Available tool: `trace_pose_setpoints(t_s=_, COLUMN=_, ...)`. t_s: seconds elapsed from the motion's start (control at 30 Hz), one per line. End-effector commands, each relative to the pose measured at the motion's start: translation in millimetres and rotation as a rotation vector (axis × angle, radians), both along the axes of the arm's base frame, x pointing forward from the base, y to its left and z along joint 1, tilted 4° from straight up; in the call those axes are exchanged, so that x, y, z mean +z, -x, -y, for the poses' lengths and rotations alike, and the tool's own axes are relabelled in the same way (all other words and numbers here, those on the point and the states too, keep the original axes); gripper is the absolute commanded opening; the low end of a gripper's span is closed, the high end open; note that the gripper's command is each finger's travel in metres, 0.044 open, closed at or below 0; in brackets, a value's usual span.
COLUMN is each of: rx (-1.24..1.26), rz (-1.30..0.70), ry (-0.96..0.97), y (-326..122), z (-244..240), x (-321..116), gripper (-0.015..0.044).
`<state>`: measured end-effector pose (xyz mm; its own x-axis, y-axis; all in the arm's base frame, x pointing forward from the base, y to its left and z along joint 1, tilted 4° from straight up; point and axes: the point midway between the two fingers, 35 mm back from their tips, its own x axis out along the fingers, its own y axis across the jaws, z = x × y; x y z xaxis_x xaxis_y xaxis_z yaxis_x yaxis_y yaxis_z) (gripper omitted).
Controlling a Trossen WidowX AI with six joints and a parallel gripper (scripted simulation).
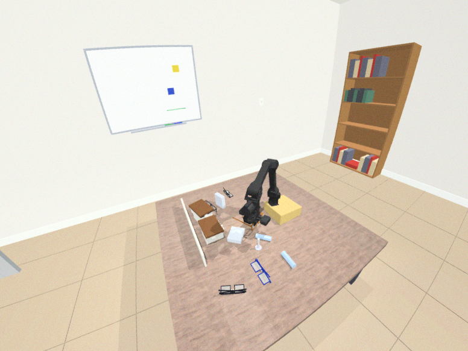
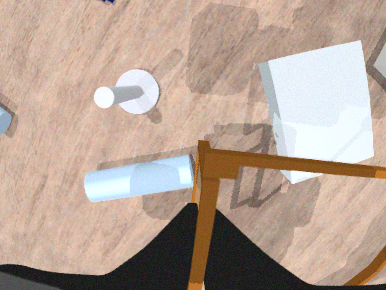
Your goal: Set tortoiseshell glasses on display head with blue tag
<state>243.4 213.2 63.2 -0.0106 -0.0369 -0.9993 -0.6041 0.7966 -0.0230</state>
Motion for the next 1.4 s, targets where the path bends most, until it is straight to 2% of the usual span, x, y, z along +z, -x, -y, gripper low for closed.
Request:
trace_pose_setpoints(t_s=0.0, rx=0.177, rz=-0.016, ry=-0.001, y=6, z=-10, x=-2, gripper=0.0)
trace_pose_setpoints(t_s=1.1, rx=1.573, rz=-0.073, ry=-0.028, y=60, z=-85, x=-9, gripper=0.0)
trace_pose_setpoints(t_s=1.37, rx=1.601, rz=-0.074, ry=-0.029, y=61, z=-86, x=-18, gripper=0.0)
